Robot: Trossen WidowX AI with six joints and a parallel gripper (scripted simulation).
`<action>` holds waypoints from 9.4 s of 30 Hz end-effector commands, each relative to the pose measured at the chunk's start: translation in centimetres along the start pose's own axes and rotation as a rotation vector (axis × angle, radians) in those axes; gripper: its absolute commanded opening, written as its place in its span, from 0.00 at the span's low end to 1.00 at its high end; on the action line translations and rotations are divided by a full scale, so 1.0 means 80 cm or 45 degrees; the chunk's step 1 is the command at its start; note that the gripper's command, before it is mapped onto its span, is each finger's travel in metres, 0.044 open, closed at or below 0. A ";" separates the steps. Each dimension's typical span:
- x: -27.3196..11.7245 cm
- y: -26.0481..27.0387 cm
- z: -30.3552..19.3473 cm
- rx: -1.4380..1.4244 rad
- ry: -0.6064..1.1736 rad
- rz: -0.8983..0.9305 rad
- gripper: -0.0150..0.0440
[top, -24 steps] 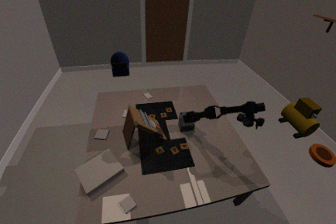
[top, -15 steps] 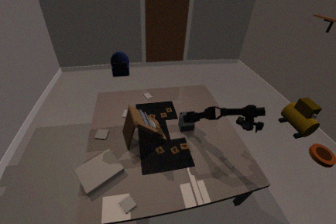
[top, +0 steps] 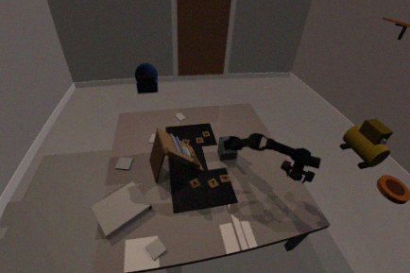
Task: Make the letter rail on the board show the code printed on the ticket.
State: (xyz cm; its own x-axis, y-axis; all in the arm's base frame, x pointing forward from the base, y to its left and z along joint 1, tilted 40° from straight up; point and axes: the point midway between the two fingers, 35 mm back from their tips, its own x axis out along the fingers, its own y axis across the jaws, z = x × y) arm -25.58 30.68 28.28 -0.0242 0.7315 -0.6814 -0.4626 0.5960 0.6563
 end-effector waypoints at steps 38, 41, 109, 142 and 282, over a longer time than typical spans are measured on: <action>0.076 -0.156 0.346 0.065 -0.141 -0.373 1.00; 0.072 -0.178 0.370 0.070 -0.149 -0.392 1.00; -0.310 -0.588 0.611 -0.382 -0.805 -1.259 1.00; -0.292 -0.825 0.321 -0.052 -0.465 -0.949 1.00; -0.105 -0.563 0.383 1.203 -0.393 -0.189 0.83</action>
State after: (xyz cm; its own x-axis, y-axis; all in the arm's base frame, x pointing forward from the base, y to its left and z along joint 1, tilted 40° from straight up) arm 23.53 2.11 14.70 0.3500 0.5950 -0.7235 -0.0055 0.7736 0.6336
